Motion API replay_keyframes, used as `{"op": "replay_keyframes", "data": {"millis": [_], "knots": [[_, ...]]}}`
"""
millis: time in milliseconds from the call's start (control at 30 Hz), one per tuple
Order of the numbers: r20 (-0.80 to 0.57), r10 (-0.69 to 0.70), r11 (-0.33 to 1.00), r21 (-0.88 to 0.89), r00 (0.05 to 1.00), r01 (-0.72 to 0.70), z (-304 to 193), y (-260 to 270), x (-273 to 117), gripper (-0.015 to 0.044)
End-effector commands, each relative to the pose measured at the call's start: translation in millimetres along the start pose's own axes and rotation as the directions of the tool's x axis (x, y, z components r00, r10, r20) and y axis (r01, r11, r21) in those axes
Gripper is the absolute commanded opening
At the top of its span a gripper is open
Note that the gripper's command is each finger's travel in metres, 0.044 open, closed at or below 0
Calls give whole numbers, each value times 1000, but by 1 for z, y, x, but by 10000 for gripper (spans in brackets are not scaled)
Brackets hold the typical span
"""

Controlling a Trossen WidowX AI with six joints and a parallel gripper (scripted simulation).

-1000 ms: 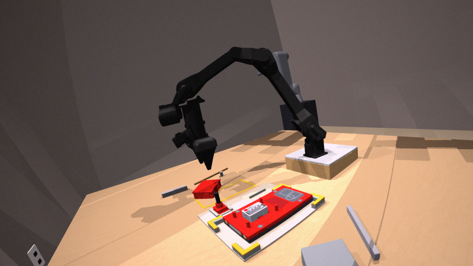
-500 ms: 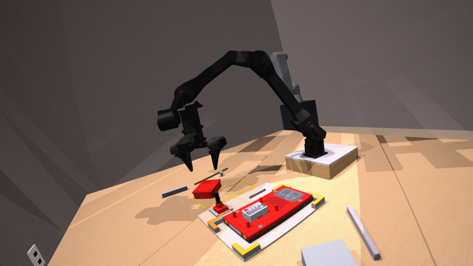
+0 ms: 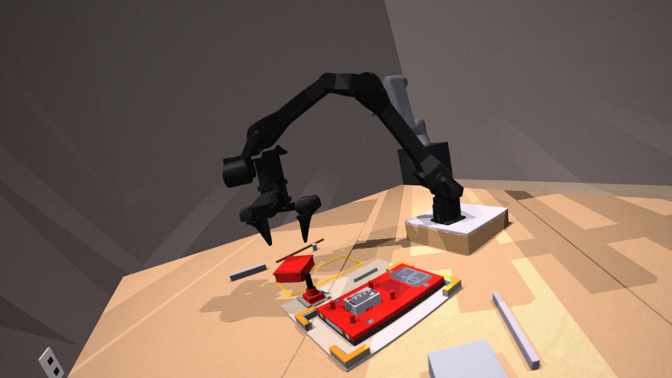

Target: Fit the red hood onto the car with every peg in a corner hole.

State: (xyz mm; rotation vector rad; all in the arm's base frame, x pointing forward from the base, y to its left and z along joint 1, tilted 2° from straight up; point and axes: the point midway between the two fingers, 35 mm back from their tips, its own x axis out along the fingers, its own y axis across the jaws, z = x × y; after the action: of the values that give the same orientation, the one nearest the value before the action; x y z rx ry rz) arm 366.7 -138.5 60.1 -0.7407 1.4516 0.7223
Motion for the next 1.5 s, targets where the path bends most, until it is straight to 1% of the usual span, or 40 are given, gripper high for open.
{"op": "replay_keyframes", "data": {"millis": [0, 1467], "knots": [[-4, -2, 1000, -7, 1000, 2, 0, -1, 3, 440], [-4, -2, 1000, -7, 1000, 2, -1, 0, 41, 440]]}}
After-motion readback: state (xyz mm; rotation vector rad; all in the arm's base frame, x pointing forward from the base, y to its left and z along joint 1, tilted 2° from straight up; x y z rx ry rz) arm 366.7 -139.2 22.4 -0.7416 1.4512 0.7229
